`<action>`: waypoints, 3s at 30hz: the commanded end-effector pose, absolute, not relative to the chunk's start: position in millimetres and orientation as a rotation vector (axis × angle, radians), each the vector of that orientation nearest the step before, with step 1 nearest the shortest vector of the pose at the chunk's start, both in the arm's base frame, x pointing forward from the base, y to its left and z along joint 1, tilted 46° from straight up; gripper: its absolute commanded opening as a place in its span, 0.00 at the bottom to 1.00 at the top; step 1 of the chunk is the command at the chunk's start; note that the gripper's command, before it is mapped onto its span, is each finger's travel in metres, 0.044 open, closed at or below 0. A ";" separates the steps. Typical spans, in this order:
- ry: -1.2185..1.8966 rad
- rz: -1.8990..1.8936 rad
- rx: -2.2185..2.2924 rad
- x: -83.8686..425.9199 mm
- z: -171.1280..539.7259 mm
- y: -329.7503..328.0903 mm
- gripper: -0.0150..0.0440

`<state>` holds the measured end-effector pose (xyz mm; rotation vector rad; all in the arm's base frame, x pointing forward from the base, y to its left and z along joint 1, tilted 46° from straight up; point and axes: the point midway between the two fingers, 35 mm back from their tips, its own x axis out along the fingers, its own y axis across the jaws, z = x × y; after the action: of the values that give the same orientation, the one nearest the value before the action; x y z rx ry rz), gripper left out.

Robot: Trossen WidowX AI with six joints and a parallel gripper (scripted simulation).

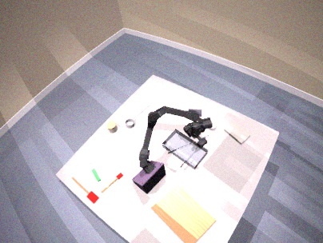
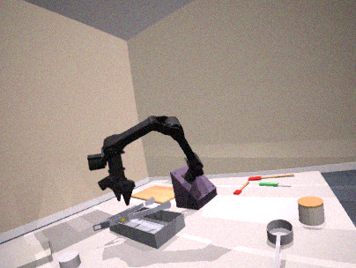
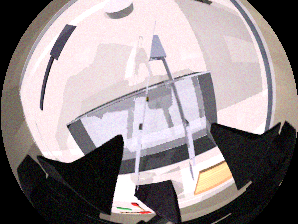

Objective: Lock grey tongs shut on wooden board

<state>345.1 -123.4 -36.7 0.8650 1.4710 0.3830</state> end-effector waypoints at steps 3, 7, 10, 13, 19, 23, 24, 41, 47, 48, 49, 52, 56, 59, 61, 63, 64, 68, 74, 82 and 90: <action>1.471 0.386 0.861 346.0 -41.7 -118.6 1.00; 1.471 0.385 0.861 347.5 -46.5 -114.3 1.00; 1.471 0.385 0.861 348.5 -50.2 -111.0 1.00; 1.471 0.385 0.861 349.5 -53.8 -107.6 1.00; 1.470 0.385 0.861 351.1 -60.9 -100.8 1.00; 1.470 0.385 0.861 352.1 -65.6 -96.2 1.00; 1.470 0.385 0.861 352.3 -66.7 -95.0 1.00; 1.470 0.386 0.862 354.9 -86.3 -74.7 1.00; 1.469 0.388 0.863 355.3 -93.0 -67.3 1.00; 1.469 0.388 0.863 355.3 -94.1 -66.1 1.00; 1.469 0.388 0.863 355.4 -95.1 -64.8 1.00; 1.469 0.389 0.864 355.4 -98.4 -61.1 1.00; 1.469 0.390 0.865 355.3 -102.7 -56.0 1.00; 1.469 0.391 0.865 355.2 -105.6 -52.5 1.00; 1.469 0.391 0.865 355.1 -106.3 -51.7 1.00; 1.468 0.391 0.857 355.8 -104.1 -55.0 0.91; 1.468 0.391 0.857 355.8 -104.1 -55.0 0.87; 1.468 0.391 0.857 355.8 -104.1 -55.0 0.82; 1.468 0.391 0.857 355.8 -104.1 -55.0 0.75; 1.468 0.391 0.857 355.8 -104.1 -55.0 0.66; 1.468 0.391 0.857 355.8 -104.1 -55.0 0.57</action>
<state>356.2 -54.8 -103.9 0.8592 1.4658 0.3922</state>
